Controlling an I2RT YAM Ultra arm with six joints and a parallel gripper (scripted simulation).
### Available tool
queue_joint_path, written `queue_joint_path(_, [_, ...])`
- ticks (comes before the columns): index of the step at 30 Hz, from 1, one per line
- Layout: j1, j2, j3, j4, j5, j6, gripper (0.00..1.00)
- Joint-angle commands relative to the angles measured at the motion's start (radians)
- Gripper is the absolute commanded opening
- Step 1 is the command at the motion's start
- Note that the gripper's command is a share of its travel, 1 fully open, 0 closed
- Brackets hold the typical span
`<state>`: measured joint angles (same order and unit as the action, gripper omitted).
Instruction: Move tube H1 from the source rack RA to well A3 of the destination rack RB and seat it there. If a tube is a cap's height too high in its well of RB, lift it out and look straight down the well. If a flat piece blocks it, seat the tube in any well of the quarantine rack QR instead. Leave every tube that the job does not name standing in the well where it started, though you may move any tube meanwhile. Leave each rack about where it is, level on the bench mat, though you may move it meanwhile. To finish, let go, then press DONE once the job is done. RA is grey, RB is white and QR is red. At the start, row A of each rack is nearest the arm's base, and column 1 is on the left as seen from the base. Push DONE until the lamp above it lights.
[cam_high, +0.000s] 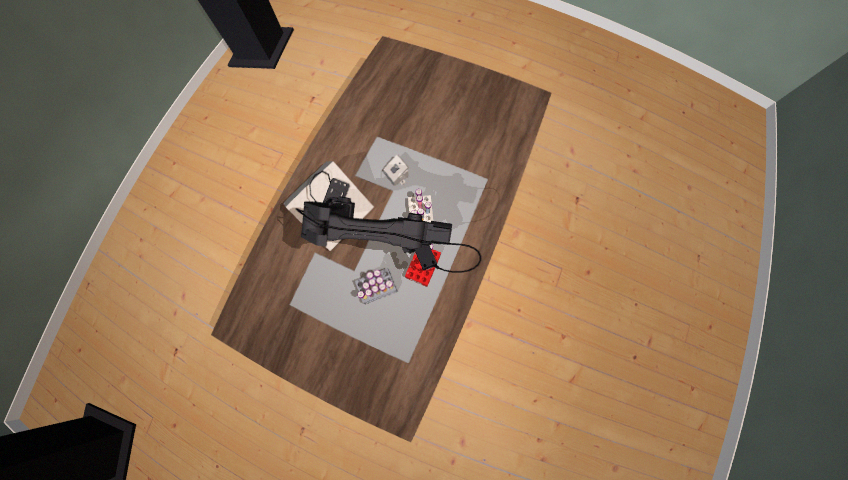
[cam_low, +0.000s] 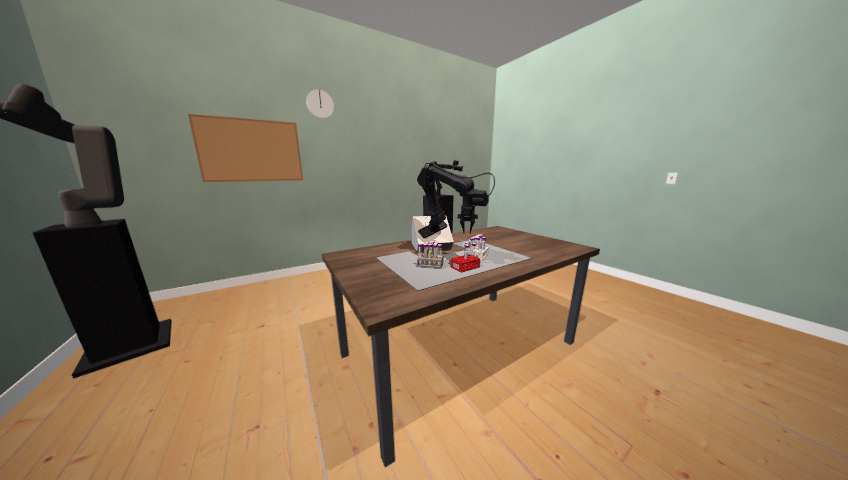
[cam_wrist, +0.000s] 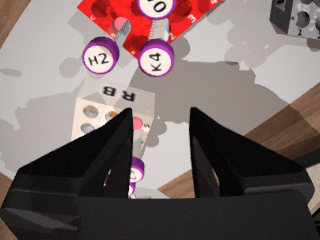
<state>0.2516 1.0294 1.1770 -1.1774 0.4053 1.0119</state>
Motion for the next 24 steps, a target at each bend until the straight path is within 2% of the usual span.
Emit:
queue_joint_path(1, [0.032,-0.04,0.058,-0.064,0.031,0.04,0.3])
queue_joint_path(14, [0.048,-0.026,0.081,-0.083,0.041,0.056,0.3])
queue_joint_path(17, [0.054,0.016,0.088,-0.08,0.044,0.061,0.3])
queue_joint_path(24, [0.024,-0.145,-0.085,-0.089,0.032,-0.15,0.3])
